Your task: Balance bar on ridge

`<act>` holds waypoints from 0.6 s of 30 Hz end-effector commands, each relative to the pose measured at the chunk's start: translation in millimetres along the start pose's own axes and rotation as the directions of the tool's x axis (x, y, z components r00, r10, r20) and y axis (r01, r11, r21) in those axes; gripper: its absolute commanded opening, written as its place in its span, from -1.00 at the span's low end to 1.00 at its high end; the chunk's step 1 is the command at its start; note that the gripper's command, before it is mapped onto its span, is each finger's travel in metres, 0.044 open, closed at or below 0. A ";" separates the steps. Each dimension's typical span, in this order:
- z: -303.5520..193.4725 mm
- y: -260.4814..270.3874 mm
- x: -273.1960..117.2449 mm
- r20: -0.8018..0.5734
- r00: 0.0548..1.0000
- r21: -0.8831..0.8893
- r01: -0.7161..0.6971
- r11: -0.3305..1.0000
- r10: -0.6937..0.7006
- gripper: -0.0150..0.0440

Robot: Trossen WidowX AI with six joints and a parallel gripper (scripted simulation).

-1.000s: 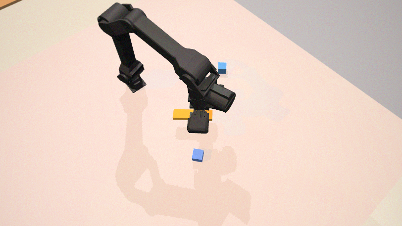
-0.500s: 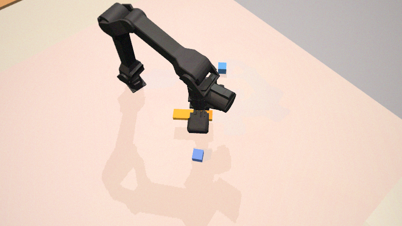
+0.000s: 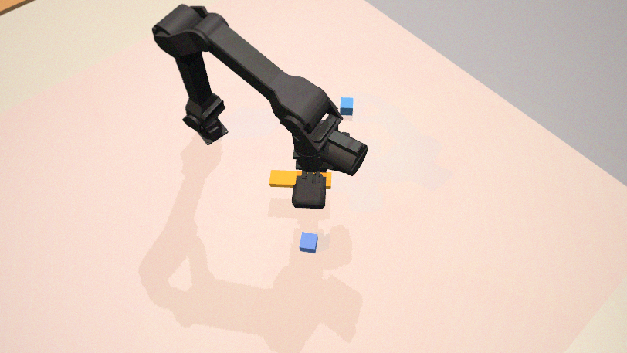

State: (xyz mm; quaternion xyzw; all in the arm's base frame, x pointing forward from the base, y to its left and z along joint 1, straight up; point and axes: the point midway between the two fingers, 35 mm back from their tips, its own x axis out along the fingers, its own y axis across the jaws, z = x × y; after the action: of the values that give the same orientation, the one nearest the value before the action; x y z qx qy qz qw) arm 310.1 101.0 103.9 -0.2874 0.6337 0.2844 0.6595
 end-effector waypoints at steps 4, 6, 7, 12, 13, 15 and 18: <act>0.0 0.0 0.1 0.000 1.000 0.000 0.000 1.000 0.000 -0.49; 0.0 0.0 0.1 0.000 1.000 0.000 0.000 1.000 0.000 -0.49; 0.0 0.0 0.1 0.000 1.000 0.000 0.000 1.000 0.000 -0.49; 0.0 0.0 0.1 0.000 1.000 0.000 0.000 1.000 0.000 -0.22; 0.0 0.0 0.1 0.000 1.000 0.000 0.000 1.000 0.000 -0.14; 0.0 0.0 0.1 0.000 1.000 0.000 0.000 1.000 0.000 0.04; 0.0 0.0 0.1 0.000 1.000 0.000 0.000 1.000 0.000 0.07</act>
State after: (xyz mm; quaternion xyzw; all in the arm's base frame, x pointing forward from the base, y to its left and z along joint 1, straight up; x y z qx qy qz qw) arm 310.1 101.0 103.9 -0.2874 0.6337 0.2844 0.6595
